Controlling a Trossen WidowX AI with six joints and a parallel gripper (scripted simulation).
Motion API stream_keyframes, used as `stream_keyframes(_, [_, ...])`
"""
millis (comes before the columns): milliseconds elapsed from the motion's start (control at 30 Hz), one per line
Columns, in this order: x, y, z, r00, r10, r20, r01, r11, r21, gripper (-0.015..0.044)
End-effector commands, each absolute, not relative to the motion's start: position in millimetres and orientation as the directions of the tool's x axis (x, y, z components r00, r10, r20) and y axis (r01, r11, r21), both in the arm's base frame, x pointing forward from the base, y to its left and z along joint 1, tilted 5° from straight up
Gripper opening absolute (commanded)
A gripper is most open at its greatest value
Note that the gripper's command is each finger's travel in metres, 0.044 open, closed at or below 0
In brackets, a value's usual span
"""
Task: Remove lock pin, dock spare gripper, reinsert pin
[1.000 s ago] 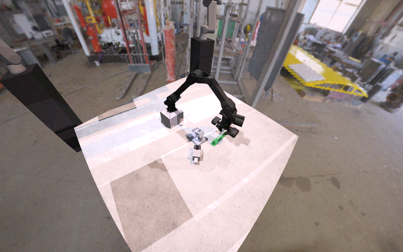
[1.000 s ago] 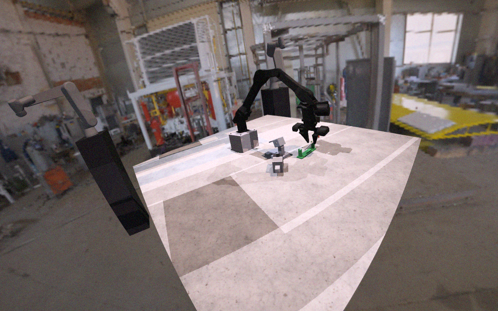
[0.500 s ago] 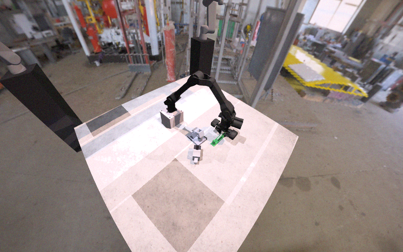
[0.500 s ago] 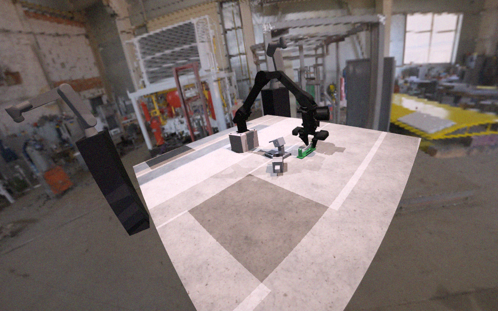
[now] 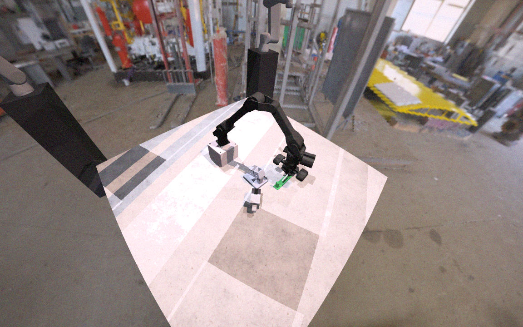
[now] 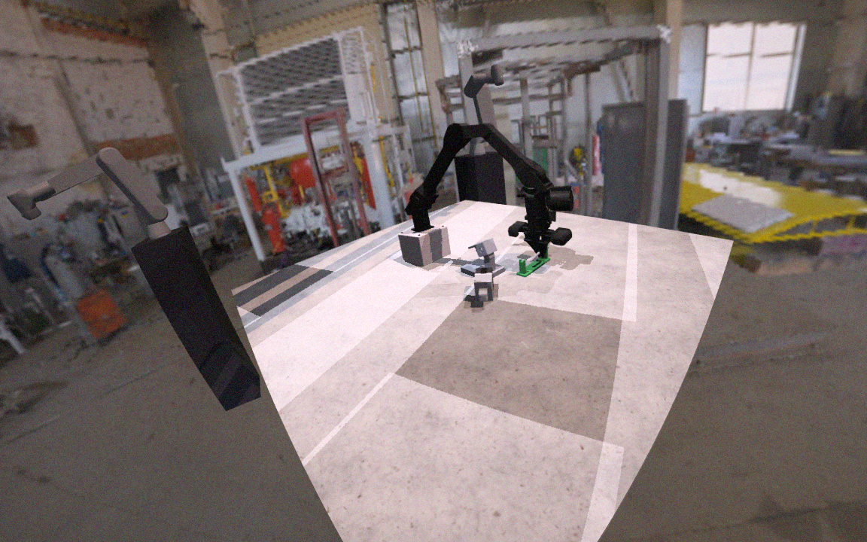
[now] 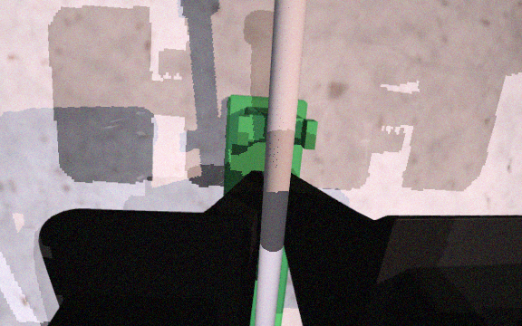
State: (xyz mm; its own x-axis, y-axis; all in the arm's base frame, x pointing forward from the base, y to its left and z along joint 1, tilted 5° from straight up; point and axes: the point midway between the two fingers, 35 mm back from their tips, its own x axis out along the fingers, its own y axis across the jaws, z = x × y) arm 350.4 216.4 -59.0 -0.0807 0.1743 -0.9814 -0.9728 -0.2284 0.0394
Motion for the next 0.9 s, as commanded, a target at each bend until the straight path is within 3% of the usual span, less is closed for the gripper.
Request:
stream_keyframes(0, [349.8,215.8,-60.2,-0.082,0.172,-0.982,-0.974,-0.224,0.042,0.0])
stream_keyframes(867, [343.9,210.8,-29.9,-0.112,0.158,-0.981,-0.972,-0.224,0.075,0.0])
